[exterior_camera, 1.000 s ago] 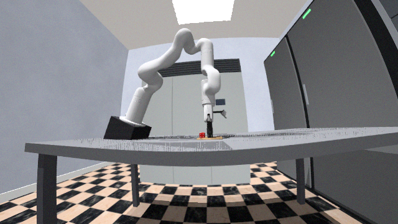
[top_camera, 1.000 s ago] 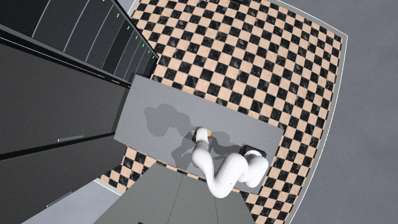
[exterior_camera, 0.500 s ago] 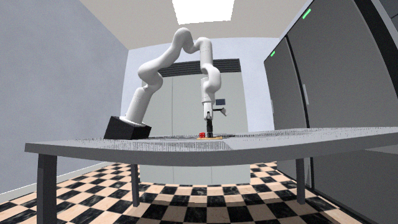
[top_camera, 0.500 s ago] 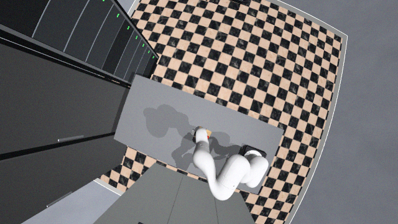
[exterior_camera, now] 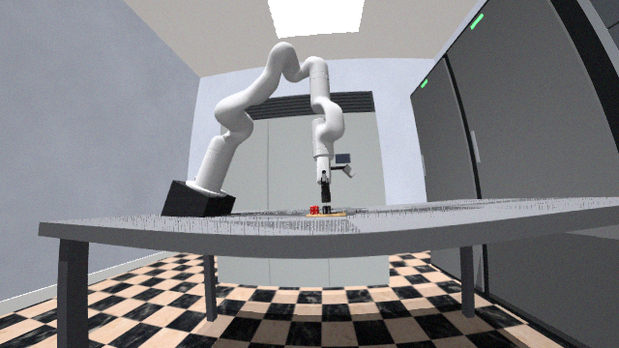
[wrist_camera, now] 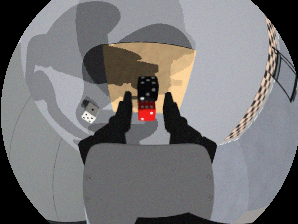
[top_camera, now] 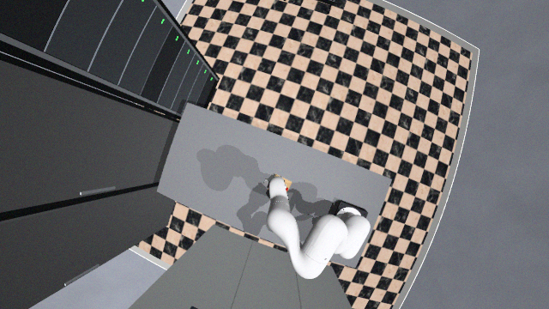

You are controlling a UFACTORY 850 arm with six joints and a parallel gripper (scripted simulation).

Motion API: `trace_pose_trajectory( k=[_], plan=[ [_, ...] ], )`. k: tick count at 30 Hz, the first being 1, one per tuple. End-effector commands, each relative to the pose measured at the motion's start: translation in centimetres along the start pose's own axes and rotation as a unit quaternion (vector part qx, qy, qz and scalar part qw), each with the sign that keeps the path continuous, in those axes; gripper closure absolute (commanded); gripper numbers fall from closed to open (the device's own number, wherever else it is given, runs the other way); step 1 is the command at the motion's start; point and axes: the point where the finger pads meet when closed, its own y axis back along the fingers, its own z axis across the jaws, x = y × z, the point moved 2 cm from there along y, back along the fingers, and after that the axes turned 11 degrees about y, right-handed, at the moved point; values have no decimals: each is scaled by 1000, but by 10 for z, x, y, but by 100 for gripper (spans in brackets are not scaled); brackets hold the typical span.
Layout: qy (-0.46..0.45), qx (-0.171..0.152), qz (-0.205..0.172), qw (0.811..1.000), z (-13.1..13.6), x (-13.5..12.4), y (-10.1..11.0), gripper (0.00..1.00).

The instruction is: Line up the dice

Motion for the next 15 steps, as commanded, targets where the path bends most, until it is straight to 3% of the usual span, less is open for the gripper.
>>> trace_pose_trajectory(
  k=[1,15],
  plan=[
    [0,8,-4,1000,1,1,4,53],
    [0,8,-4,1000,1,1,15,53]
  ],
)
